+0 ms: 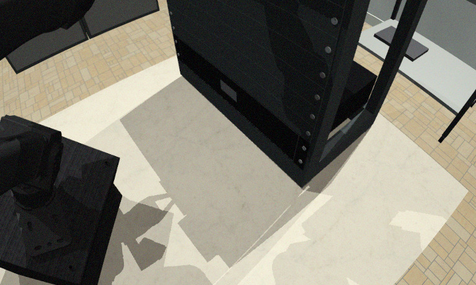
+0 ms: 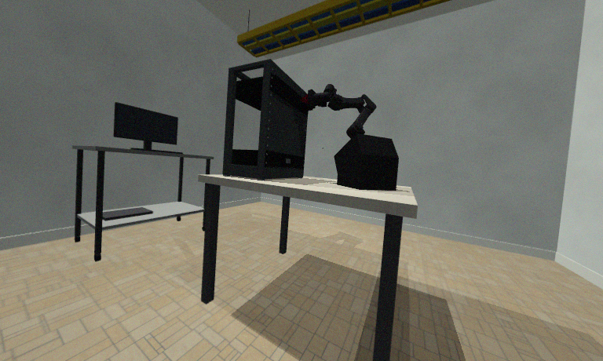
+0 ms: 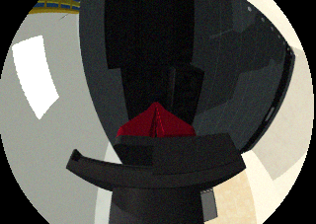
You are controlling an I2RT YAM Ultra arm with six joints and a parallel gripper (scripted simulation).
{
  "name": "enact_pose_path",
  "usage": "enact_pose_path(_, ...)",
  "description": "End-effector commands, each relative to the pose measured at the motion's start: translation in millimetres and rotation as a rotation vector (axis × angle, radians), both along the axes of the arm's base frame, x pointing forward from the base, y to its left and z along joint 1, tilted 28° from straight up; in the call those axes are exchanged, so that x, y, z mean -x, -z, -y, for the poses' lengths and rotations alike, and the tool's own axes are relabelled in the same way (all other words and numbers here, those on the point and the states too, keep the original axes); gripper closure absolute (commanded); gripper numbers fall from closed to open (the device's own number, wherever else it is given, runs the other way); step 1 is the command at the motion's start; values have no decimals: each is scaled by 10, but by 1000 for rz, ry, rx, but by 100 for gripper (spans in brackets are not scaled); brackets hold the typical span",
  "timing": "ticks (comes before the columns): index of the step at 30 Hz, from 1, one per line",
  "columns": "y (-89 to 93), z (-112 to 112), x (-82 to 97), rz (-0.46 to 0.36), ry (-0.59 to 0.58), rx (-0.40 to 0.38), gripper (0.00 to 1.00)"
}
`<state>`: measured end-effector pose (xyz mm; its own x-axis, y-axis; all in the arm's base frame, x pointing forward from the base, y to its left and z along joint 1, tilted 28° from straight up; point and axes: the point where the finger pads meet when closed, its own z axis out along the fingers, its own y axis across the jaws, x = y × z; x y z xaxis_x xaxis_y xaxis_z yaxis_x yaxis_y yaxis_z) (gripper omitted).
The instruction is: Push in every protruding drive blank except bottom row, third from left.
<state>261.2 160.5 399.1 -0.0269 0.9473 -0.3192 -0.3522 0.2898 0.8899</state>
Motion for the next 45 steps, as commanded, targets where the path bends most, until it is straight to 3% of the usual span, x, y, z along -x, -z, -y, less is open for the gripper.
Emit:
enact_pose_path(1,-109,-119,-15,13,-39,18,100)
enact_pose_path(45,-149,-104,-131,12,-32,16,100)
